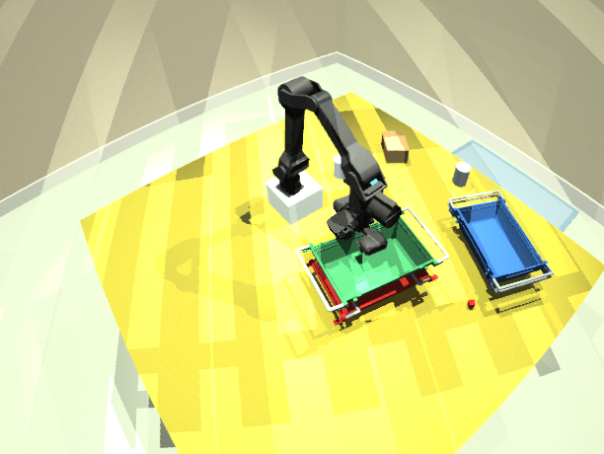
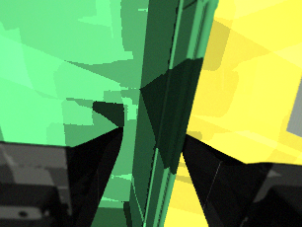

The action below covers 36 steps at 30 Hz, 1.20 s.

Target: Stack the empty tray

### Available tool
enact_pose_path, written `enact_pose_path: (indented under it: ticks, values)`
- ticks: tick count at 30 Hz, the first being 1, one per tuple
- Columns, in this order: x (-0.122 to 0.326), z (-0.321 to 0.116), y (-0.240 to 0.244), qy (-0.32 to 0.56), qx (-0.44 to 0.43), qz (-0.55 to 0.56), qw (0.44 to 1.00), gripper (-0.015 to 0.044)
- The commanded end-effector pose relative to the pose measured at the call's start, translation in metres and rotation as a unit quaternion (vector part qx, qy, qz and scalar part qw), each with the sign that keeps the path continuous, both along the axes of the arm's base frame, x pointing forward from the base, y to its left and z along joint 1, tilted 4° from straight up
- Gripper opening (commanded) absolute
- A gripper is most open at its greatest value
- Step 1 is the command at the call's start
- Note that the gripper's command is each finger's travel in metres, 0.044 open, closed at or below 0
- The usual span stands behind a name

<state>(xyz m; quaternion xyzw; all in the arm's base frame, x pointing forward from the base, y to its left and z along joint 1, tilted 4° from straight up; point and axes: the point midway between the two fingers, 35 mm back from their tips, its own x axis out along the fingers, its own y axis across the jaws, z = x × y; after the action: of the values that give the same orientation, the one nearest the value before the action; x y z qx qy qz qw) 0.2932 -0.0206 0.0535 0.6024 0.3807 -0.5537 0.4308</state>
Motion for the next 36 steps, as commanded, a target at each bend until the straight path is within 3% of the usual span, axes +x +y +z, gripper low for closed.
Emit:
enact_pose_path:
  ticks: [1,8,18,36]
  values:
    - [0.000,0.000,0.001,0.001,0.002,-0.001,1.000,0.0337]
    - [0.000,0.000,0.001,0.001,0.002,-0.001,1.000,0.0440]
    - [0.001,0.010,0.000,0.000,0.000,0.000,1.000,0.0440]
    - [-0.010,0.110,0.002,0.000,0.002,-0.001,1.000,0.0440]
